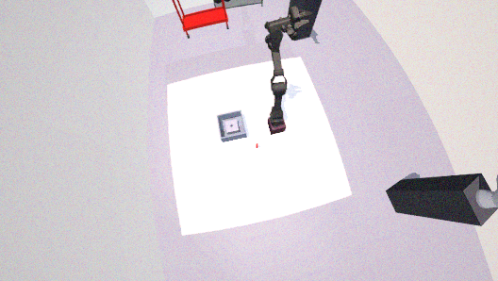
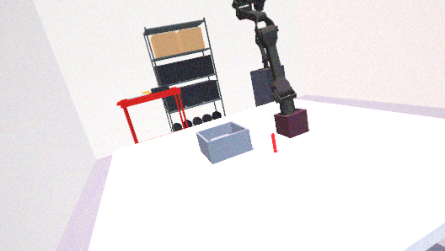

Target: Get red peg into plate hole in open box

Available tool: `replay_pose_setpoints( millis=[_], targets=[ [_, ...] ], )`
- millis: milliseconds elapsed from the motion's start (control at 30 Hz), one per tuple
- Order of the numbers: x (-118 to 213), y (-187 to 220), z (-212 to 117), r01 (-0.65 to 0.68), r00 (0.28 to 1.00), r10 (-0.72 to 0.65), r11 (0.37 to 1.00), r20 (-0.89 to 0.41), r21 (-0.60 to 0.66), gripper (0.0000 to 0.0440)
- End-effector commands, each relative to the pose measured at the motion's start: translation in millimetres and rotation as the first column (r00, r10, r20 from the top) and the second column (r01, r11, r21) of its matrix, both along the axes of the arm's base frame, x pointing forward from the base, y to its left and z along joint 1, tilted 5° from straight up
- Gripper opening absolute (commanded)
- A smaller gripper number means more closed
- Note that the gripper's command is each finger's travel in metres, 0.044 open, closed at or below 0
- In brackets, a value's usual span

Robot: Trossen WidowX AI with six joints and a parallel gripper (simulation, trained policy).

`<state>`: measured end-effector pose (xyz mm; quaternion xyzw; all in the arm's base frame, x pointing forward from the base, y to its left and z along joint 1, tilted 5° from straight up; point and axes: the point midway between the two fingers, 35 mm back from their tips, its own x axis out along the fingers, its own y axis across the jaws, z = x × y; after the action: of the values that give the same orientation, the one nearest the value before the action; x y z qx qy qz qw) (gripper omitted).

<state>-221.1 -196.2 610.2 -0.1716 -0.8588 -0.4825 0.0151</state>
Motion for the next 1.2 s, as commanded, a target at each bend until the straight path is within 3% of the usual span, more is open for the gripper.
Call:
replay_pose_setpoints(
  millis=[0, 267, 533, 833, 1167],
  targets=[
    [-0.7, -6.3, -2.5, -0.003, 1.0, 0.003, 0.999, 0.006, 0.034, 0.0426],
    [2.2, -63.9, -24.5, -0.07, 0.997, 0.058, 0.952, 0.047, 0.299, 0.044],
    [16.7, -126.3, -55.8, -0.159, 0.987, 0.131, 0.831, 0.091, 0.533, 0.044],
    [45.8, -191.4, -98.6, -0.245, 0.967, 0.215, 0.618, 0.139, 0.747, 0.044],
    [91.6, -251.9, -153.7, -0.291, 0.933, 0.304, 0.315, 0.194, 0.904, 0.044]
  ],
)
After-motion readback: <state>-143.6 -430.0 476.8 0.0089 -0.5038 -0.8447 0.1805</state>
